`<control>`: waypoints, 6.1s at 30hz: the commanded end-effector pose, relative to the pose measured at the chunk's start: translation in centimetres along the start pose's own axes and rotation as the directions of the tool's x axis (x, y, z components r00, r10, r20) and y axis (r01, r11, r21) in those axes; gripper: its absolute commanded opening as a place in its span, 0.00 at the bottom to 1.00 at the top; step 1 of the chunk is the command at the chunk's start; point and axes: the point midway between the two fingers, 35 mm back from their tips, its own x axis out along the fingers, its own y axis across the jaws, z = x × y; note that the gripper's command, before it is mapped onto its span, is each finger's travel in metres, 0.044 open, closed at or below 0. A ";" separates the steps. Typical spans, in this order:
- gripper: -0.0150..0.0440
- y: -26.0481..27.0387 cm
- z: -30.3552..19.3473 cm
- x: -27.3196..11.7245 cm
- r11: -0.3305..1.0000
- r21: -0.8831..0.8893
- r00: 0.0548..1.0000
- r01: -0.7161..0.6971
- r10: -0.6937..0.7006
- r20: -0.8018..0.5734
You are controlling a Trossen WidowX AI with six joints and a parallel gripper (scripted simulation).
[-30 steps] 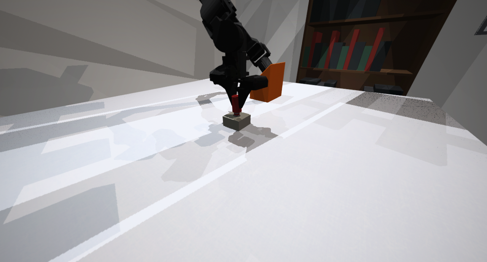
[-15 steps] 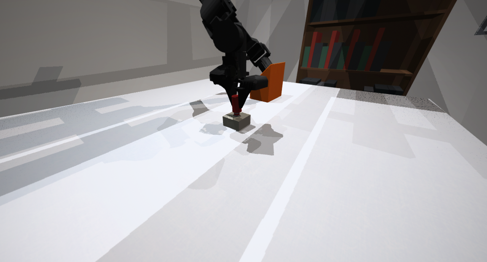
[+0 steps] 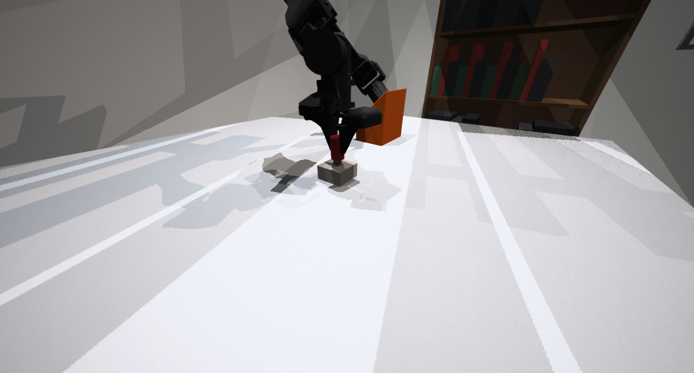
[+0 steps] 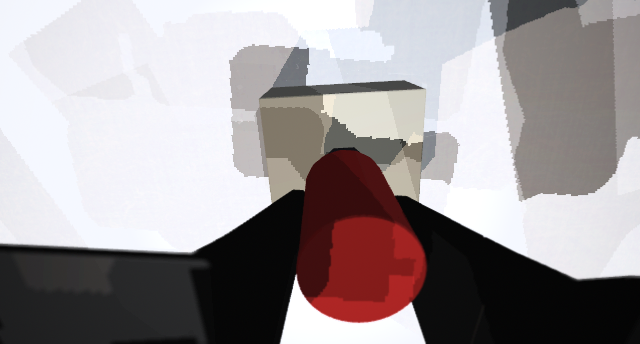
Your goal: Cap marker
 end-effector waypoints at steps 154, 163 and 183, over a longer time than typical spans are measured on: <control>0.83 0.0 0.0 0.0 1.000 0.000 1.000 0.000 0.000 0.000; 1.00 0.2 0.2 -2.7 1.000 -0.001 1.000 -0.003 0.003 0.000; 0.51 0.0 0.0 -6.5 0.993 -0.118 1.000 -0.001 0.000 -0.001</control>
